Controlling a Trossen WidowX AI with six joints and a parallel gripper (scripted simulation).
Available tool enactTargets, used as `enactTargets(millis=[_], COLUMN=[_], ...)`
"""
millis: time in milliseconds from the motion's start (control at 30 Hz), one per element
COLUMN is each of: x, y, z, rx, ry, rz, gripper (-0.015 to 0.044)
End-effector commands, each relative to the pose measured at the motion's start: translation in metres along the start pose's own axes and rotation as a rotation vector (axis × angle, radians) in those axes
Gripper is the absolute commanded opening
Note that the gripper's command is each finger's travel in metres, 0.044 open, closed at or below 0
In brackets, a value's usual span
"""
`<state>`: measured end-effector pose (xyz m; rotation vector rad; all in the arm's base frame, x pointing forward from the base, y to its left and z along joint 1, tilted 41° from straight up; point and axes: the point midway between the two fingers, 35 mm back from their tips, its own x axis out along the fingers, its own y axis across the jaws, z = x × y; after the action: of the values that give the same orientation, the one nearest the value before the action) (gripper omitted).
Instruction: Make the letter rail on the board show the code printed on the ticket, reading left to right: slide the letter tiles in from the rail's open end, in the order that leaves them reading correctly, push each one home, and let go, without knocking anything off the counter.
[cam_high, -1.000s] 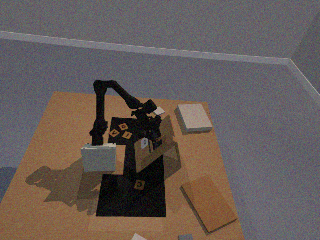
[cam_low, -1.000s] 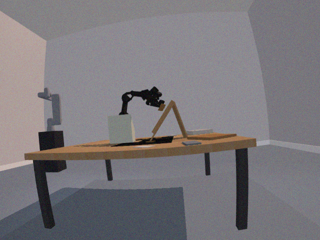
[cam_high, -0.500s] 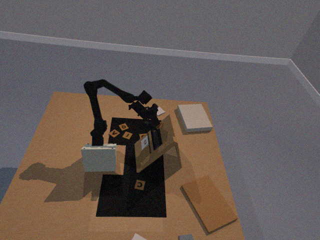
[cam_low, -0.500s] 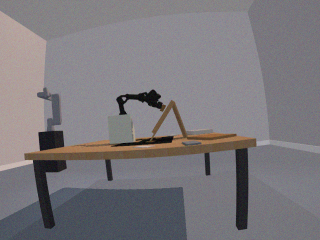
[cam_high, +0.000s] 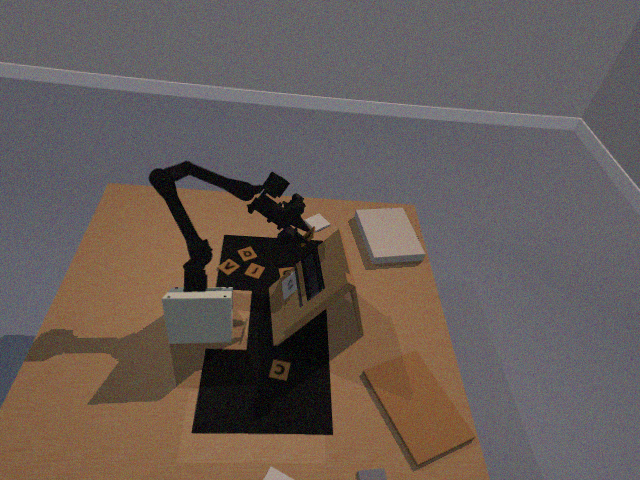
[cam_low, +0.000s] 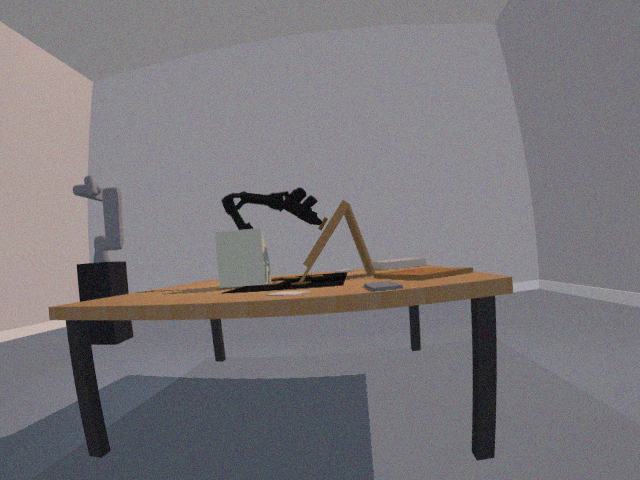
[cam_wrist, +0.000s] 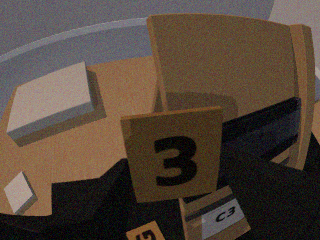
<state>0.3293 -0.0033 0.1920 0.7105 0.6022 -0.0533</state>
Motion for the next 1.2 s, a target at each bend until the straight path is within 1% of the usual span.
enactTargets(millis=[0,267,467,900,1167], x=[-0.008,-0.028,-0.03,0.016,0.018], y=[0.023,0.061,0.064,0.074,0.075], z=[-0.016,-0.043,-0.045,-0.047,-0.047], rx=[-0.026,-0.077,-0.081,-0.08,-0.08], ry=[0.013,0.035,0.037,0.036,0.036], rz=[0.075,0.215,0.227,0.229,0.229], gripper=[0.0,0.0,0.0,0.0,0.0])
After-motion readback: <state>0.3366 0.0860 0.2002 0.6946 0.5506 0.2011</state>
